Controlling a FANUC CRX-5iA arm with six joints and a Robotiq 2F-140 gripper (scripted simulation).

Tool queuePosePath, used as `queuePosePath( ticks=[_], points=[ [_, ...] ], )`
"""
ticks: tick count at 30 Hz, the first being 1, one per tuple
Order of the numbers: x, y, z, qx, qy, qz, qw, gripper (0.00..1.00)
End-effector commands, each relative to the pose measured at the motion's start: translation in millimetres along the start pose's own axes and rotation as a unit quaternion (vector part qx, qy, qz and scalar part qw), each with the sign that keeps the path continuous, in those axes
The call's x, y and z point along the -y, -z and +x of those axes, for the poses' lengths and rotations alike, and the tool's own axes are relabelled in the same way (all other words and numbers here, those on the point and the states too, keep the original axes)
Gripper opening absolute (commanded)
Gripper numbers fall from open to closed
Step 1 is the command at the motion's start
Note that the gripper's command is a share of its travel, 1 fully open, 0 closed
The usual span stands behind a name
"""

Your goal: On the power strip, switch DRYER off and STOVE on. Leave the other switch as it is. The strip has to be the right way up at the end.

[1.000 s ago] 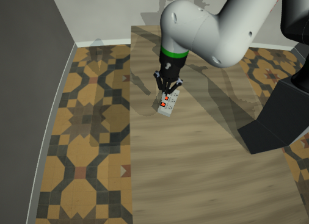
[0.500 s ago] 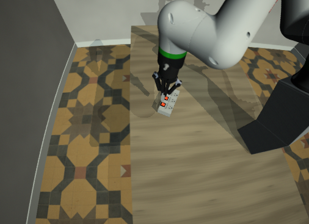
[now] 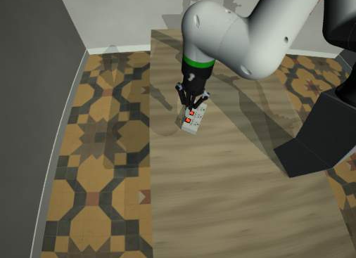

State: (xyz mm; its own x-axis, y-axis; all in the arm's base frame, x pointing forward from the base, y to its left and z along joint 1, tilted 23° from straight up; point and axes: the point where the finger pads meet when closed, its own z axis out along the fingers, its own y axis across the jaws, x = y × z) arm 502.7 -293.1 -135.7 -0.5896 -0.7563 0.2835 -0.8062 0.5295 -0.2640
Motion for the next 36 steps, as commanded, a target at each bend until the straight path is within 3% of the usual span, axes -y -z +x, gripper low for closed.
queuePosePath(
  ticks=[1,15,36],
  points=[
    [0.2,0.1,-0.1,0.000,0.000,0.000,1.000,0.00],
    [0.2,-2.9,-0.1,0.000,0.000,0.000,1.000,0.00],
    [0.7,-24.6,-0.1,0.000,0.000,0.000,1.000,0.00]
  ],
)
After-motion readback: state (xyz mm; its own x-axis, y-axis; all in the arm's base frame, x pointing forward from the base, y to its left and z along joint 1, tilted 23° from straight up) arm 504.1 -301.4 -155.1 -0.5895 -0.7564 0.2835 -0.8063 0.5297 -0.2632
